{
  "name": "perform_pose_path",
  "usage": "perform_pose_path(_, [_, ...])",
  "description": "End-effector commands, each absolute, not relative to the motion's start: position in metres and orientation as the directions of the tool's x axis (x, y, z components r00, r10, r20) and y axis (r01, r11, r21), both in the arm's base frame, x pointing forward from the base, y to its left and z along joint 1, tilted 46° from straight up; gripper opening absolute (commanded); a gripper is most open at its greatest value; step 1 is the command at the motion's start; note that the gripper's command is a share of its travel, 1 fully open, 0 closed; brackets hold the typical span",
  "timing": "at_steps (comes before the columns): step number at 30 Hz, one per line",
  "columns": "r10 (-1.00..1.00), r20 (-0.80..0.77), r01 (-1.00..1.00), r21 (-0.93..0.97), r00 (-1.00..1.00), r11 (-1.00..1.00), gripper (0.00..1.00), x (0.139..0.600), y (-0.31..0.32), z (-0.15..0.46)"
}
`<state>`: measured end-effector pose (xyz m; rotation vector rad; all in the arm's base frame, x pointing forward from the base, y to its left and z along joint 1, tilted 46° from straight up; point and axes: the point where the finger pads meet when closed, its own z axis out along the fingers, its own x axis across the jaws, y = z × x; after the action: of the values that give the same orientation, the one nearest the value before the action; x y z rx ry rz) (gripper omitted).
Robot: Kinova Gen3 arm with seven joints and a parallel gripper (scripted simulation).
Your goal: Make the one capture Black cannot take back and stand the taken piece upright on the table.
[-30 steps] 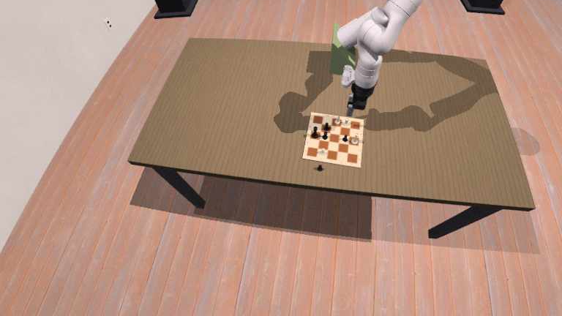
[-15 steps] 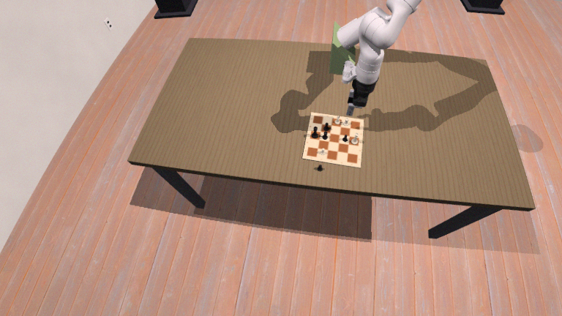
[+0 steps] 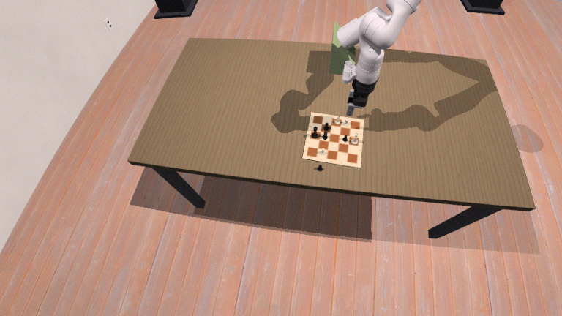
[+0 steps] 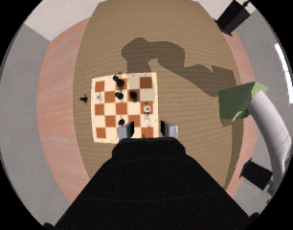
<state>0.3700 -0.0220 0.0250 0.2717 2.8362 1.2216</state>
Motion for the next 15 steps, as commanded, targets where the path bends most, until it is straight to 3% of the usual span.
perform_pose_path(1, [0.178,0.03,0.144,0.724,-0.984,0.675,1.0,0.37,-0.023,0.025])
perform_pose_path(15, [0.178,0.03,0.144,0.724,-0.984,0.675,1.0,0.366,-0.05,0.052])
